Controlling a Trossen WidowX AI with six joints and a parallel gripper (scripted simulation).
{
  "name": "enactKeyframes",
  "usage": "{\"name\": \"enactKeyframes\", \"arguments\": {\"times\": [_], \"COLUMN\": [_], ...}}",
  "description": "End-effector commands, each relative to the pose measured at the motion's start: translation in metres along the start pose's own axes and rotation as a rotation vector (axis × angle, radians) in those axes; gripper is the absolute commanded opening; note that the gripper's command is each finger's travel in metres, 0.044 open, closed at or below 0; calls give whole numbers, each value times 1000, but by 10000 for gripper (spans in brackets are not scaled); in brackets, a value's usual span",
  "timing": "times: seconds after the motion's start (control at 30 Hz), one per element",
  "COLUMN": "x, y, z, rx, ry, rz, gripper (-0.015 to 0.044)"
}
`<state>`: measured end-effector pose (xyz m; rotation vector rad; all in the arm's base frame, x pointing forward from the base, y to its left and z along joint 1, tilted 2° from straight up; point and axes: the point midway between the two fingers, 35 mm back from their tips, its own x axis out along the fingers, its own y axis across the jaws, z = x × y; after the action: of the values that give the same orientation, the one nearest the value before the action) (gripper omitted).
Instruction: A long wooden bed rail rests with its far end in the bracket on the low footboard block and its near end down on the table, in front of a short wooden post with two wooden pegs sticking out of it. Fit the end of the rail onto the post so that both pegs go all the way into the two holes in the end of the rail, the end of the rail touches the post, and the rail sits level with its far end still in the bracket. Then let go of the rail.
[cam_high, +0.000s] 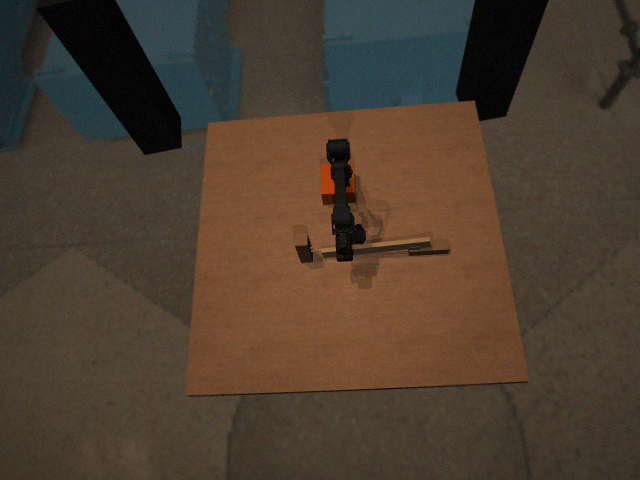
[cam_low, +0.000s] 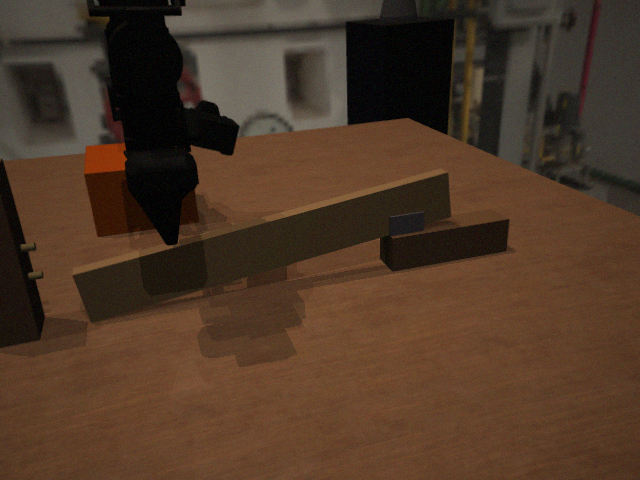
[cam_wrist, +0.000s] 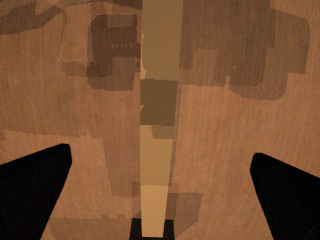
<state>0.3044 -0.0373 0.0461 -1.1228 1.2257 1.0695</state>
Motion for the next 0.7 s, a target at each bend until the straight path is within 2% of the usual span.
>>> {"name": "enactKeyframes", "arguments": {"times": [0.0,0.67], "x": [5,37], "y": [1,0], "z": [0,0], "rx": [-10,-10], "ry": [-5,-5], "rz": [5,5], "gripper": [440,440]}}
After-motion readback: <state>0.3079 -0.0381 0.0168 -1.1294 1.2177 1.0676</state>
